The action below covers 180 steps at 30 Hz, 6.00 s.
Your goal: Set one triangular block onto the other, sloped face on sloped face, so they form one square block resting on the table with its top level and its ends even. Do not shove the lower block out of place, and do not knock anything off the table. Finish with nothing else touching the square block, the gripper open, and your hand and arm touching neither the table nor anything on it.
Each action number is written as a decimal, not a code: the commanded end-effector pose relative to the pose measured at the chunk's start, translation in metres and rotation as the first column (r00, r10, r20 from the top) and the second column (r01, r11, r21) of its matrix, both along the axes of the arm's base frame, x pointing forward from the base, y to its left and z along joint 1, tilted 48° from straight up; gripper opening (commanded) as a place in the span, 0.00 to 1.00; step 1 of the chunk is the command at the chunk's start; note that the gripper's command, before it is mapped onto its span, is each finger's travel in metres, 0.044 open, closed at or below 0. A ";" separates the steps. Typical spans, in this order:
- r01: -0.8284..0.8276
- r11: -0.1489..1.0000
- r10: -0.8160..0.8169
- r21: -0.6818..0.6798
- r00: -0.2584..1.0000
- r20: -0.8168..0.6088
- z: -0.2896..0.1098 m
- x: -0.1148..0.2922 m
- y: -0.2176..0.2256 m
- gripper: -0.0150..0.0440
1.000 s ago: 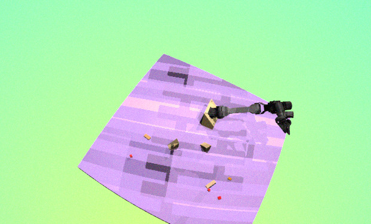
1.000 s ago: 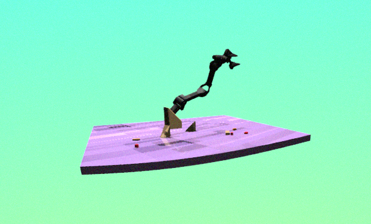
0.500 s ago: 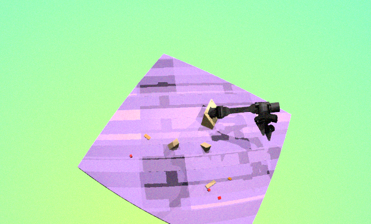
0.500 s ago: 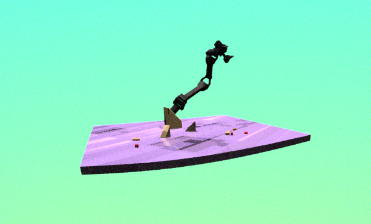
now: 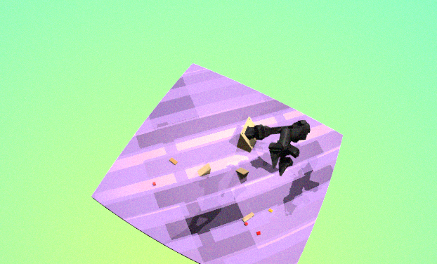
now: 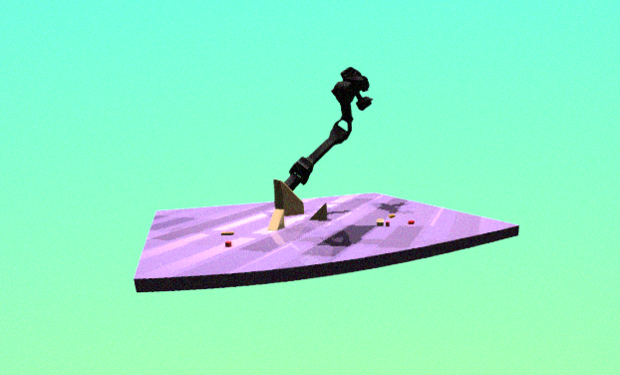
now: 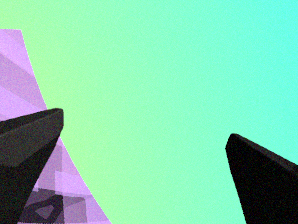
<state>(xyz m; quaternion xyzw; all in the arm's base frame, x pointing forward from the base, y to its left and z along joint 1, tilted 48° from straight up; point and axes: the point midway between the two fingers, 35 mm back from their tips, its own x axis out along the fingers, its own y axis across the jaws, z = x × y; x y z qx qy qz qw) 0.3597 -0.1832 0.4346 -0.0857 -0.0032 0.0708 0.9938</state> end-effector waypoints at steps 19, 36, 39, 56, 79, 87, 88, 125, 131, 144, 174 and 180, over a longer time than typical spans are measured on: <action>-0.411 0.761 0.140 -0.502 0.860 -0.491 -0.262 0.049 -0.044 1.00; -0.840 0.232 0.481 -0.490 0.537 -0.693 -0.425 0.003 -0.002 1.00; -0.869 0.120 0.551 -0.480 0.460 -0.696 -0.448 -0.011 0.009 1.00; -0.835 -0.203 0.766 -0.512 0.190 -0.614 -0.504 -0.063 0.052 1.00; -0.827 -0.213 0.766 -0.521 0.189 -0.614 -0.526 -0.057 0.069 1.00; -0.823 -0.218 0.767 -0.525 0.189 -0.614 -0.536 -0.056 0.078 1.00; -0.822 -0.218 0.767 -0.526 0.189 -0.614 -0.538 -0.055 0.079 1.00; -0.804 -0.236 0.773 -0.546 0.185 -0.607 -0.579 -0.053 0.119 1.00; -0.804 -0.236 0.773 -0.546 0.185 -0.607 -0.579 -0.053 0.119 0.73; -0.804 -0.236 0.773 -0.546 0.185 -0.607 -0.579 -0.053 0.119 0.35; -0.845 -0.194 0.768 -0.498 0.185 -0.614 -0.560 -0.056 0.099 0.25; -0.916 -0.087 0.753 -0.391 0.197 -0.628 -0.560 -0.056 0.099 0.25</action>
